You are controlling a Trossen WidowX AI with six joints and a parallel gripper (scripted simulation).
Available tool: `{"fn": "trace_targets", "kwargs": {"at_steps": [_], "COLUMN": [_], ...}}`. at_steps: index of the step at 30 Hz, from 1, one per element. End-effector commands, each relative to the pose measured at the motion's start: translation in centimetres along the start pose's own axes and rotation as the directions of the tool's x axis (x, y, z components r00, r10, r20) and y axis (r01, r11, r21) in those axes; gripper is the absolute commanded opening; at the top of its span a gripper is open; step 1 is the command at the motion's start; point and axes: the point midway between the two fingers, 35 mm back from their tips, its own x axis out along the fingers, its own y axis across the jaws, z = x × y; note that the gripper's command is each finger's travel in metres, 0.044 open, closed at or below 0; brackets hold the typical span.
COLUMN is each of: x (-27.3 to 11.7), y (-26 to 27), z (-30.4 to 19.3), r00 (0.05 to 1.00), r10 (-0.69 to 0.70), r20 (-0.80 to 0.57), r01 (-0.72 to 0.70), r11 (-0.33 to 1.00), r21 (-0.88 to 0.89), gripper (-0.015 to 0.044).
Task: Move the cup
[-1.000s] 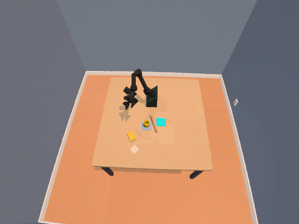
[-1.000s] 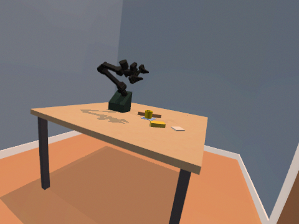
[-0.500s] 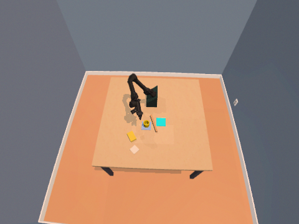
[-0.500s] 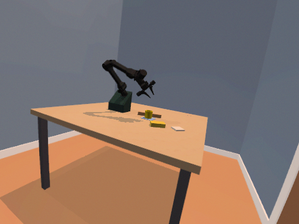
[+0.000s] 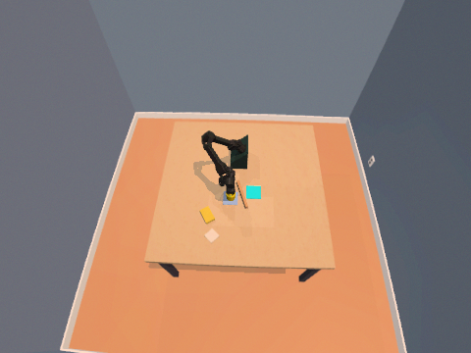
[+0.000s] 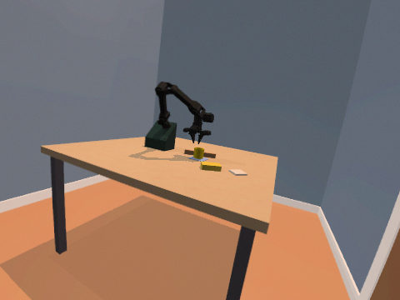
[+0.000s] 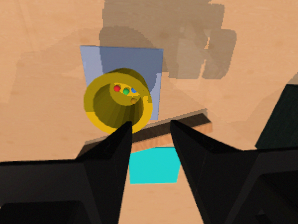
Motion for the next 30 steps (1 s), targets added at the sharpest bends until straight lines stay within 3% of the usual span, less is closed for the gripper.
{"fn": "trace_targets", "kwargs": {"at_steps": [1, 30], "x": [0.1, 3.9], "y": [0.2, 0.3], "z": [0.1, 0.3], "r00": [0.999, 0.999], "r10": [-0.027, -0.027], "r20": [0.038, 0.037], "r01": [0.026, 0.026], "r11": [0.999, 0.999], "r21": [0.027, 0.027], "gripper": [0.0167, 0.0167]}}
